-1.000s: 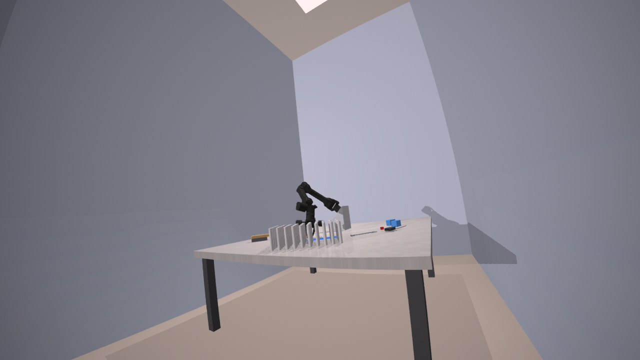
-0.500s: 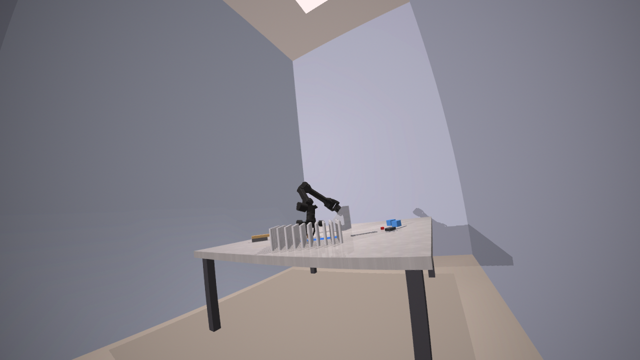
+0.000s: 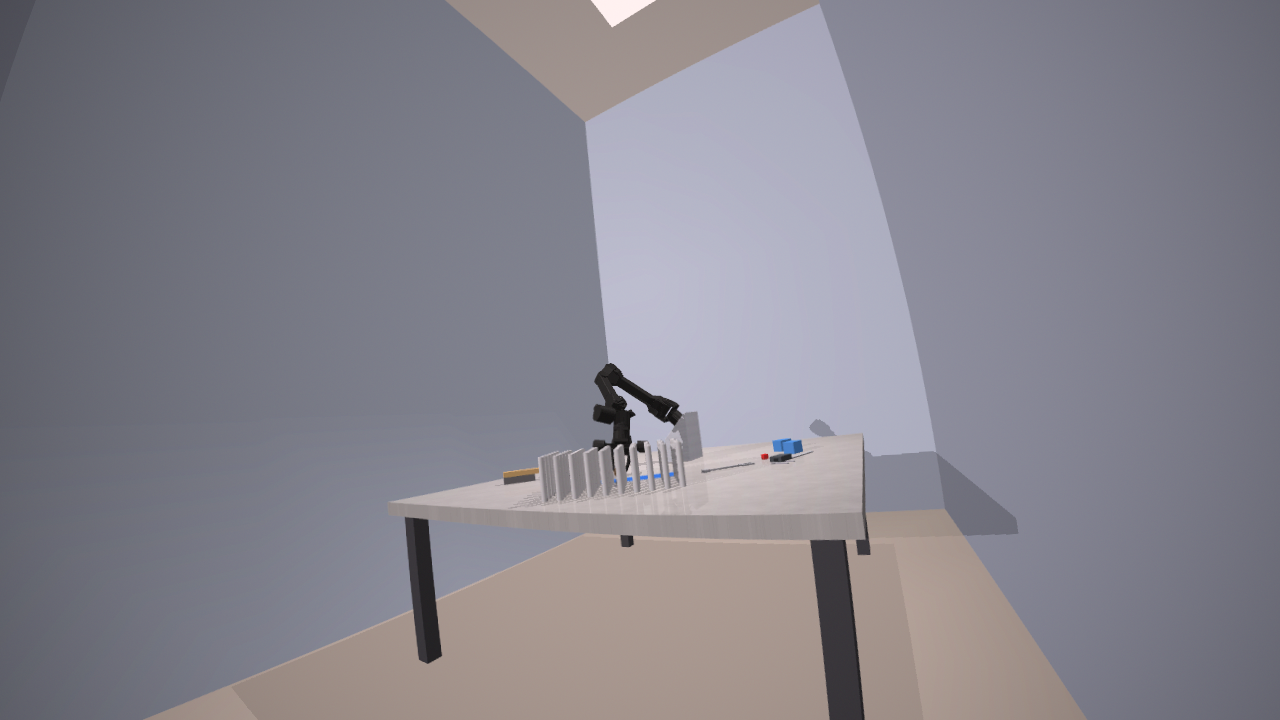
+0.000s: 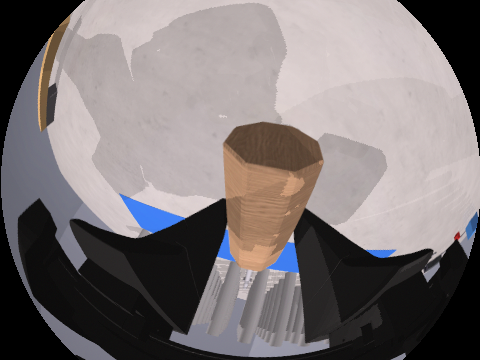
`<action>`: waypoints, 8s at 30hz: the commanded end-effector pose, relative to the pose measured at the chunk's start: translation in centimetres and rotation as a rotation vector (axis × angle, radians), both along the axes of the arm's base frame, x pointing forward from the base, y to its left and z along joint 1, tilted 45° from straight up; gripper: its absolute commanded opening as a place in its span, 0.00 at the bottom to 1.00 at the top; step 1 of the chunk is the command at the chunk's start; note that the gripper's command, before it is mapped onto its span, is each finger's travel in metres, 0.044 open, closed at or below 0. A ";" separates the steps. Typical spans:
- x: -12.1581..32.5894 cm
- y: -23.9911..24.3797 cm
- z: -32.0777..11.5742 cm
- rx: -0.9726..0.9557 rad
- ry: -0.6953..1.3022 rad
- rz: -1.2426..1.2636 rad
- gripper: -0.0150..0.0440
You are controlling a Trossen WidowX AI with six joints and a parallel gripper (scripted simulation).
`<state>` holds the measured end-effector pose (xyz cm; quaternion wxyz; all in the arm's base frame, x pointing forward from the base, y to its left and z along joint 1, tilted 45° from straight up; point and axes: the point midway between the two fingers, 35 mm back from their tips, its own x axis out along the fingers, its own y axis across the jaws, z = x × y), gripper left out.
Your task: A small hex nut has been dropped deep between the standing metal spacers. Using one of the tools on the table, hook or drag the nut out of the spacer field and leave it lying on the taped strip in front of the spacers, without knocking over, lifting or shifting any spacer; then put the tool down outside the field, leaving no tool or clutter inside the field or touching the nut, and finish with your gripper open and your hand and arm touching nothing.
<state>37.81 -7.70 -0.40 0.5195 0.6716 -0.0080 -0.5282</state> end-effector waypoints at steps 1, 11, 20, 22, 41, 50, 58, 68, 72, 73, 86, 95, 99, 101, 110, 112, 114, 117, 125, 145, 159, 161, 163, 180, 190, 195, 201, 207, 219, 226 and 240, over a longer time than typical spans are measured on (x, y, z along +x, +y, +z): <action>-0.3 -0.2 0.2 0.000 -0.002 0.000 0.25; -0.9 -0.5 0.5 0.000 -0.002 0.000 0.25; -1.4 -0.8 0.7 -0.001 -0.001 0.000 0.25; -1.5 -0.9 0.7 -0.001 -0.001 0.000 0.25; -2.5 -1.5 1.1 -0.001 -0.001 0.000 0.25; -3.0 -1.8 1.3 -0.001 0.000 -0.001 0.25; -3.4 -2.0 1.5 -0.001 0.000 -0.001 0.25; -4.0 -2.3 1.7 -0.001 0.000 -0.001 0.25; -4.2 -2.4 1.8 -0.002 0.001 -0.001 0.25; -4.2 -2.5 1.8 -0.002 0.001 -0.001 0.25; -4.9 -2.8 2.1 -0.002 0.001 -0.001 0.25; -5.4 -3.1 2.3 -0.002 0.001 -0.001 0.25; -5.6 -3.2 2.3 -0.002 0.002 -0.001 0.25; -5.7 -3.3 2.4 -0.002 0.002 -0.002 0.25; -6.1 -3.5 2.5 -0.002 0.002 -0.002 0.25; -6.2 -3.6 2.6 -0.002 0.002 -0.002 0.25; -6.4 -3.6 2.6 -0.002 0.002 -0.002 0.25; -6.5 -3.7 2.7 -0.002 0.003 -0.002 0.25; -6.9 -3.9 2.8 -0.002 0.003 -0.002 0.25; -7.0 -3.4 3.5 -0.001 0.002 -0.003 0.25; -6.9 -2.6 4.2 0.000 0.000 -0.005 0.25; -7.0 -2.7 4.3 0.000 0.000 -0.005 0.25; -7.3 -2.7 4.5 0.000 0.000 -0.005 0.25; -10.5 -3.1 6.4 0.004 0.007 -0.002 0.25; -9.9 0.6 9.6 0.020 0.013 -0.009 0.25; -10.0 2.4 11.4 0.020 0.013 -0.010 0.25; -10.6 4.5 13.8 0.013 0.008 -0.008 0.25; -10.7 4.4 13.8 0.011 0.028 -0.005 0.25; -10.6 0.4 16.5 0.030 0.135 0.024 0.25; -11.1 -1.9 18.3 0.045 0.172 0.043 0.25; -12.8 -6.5 22.2 0.054 0.239 0.115 0.25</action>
